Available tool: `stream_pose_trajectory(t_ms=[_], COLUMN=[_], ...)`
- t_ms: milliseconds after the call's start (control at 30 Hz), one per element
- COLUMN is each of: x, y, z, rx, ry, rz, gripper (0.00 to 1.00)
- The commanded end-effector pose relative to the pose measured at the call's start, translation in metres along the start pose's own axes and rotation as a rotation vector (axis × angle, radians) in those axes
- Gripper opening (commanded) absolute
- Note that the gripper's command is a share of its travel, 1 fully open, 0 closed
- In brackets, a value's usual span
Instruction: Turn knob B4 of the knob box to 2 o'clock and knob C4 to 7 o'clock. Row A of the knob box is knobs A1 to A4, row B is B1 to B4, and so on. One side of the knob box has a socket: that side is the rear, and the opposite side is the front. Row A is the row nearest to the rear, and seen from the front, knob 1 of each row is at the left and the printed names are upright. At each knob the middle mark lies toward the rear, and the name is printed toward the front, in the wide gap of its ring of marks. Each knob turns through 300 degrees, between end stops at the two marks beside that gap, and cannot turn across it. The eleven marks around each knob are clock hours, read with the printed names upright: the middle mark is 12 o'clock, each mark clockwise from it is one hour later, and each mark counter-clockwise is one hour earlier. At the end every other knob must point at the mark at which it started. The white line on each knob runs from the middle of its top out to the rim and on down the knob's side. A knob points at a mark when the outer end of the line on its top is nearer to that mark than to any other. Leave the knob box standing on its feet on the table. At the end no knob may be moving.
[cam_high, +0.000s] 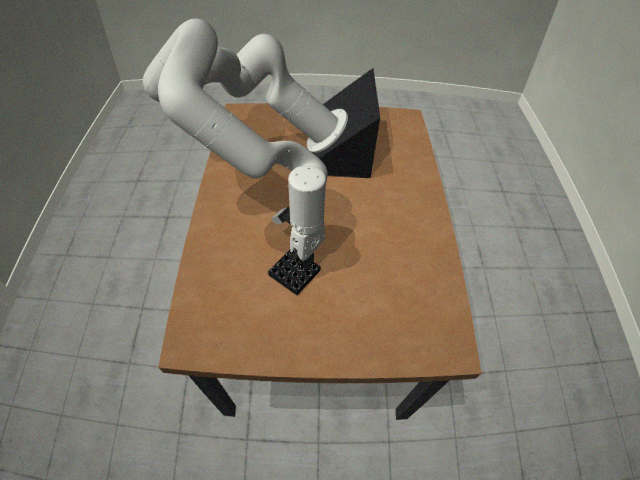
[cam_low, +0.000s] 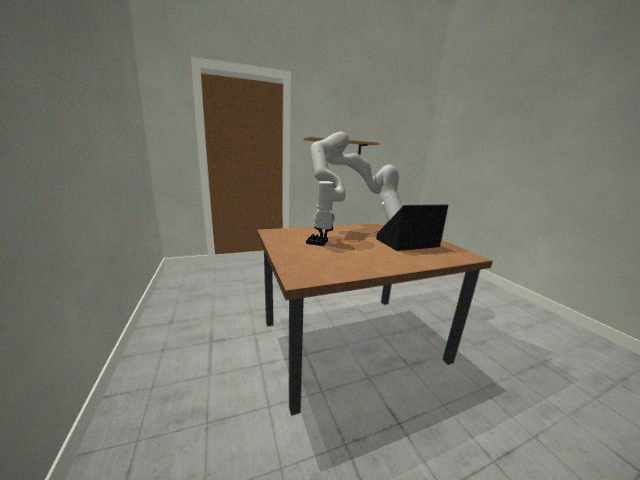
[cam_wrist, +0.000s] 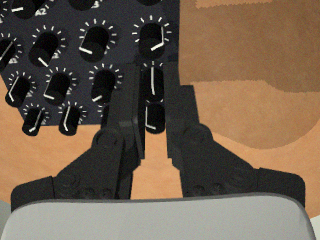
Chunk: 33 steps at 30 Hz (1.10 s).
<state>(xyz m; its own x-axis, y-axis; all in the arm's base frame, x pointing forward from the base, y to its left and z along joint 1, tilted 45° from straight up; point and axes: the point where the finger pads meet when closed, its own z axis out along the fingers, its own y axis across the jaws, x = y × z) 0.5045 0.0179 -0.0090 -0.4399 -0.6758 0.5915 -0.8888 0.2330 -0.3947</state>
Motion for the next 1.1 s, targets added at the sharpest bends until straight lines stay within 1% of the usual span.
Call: stream_pose_trajectory(t_ms=[0,667,700,1067], x=[-0.0004,-0.0004,-0.0004,-0.0004], y=[-0.0005,-0.0005,-0.0005,-0.0005], z=[-0.0006,-0.0006,-0.0006,-0.0006], rx=[0.001,0.001,0.001,0.001], ry=[-0.001,-0.001,-0.001,-0.001], rz=[-0.005,-0.012,-0.012,-0.012], gripper=[0.08,0.08,0.19,0.19])
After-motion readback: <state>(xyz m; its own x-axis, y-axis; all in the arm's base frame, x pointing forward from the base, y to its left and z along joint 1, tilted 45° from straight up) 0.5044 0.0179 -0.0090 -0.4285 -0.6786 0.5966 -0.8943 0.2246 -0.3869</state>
